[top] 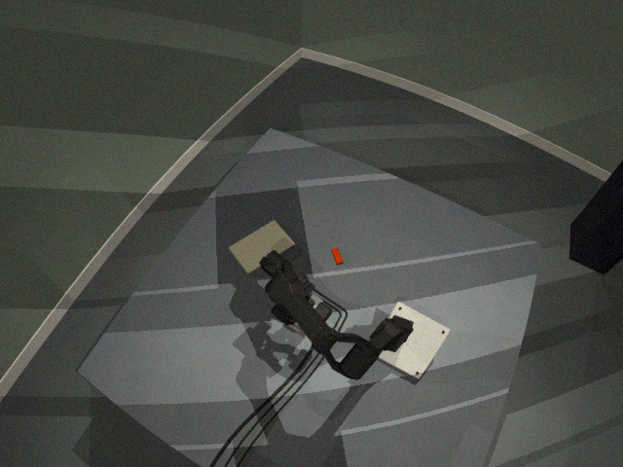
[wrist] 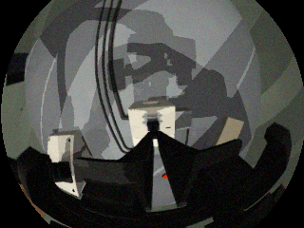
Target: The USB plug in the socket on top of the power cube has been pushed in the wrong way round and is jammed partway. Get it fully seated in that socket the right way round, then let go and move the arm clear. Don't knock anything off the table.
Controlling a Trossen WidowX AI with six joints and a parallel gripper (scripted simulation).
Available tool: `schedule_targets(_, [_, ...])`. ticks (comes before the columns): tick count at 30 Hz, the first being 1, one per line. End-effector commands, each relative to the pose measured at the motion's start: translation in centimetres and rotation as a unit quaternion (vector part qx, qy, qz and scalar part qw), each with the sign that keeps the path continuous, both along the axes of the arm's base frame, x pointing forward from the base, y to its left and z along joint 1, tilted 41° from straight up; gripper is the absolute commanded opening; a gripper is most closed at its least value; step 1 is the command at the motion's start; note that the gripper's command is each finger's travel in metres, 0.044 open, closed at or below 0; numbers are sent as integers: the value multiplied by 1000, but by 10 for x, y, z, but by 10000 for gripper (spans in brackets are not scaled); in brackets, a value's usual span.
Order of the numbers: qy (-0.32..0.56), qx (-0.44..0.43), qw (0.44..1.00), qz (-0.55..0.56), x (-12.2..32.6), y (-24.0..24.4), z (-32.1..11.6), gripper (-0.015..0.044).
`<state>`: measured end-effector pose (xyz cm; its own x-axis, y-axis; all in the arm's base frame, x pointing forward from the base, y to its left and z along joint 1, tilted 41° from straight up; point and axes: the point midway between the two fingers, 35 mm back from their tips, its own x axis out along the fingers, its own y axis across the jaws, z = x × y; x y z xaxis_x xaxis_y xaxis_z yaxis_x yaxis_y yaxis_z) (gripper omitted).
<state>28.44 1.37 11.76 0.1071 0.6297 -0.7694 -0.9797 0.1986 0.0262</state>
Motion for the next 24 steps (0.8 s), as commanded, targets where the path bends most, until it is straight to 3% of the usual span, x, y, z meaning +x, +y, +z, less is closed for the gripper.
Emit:
schedule_targets(1, [2, -2, 1000, -3, 0, 0, -1, 0])
schedule_targets(24, [4, -3, 1000, -4, 1, 1, -4, 0])
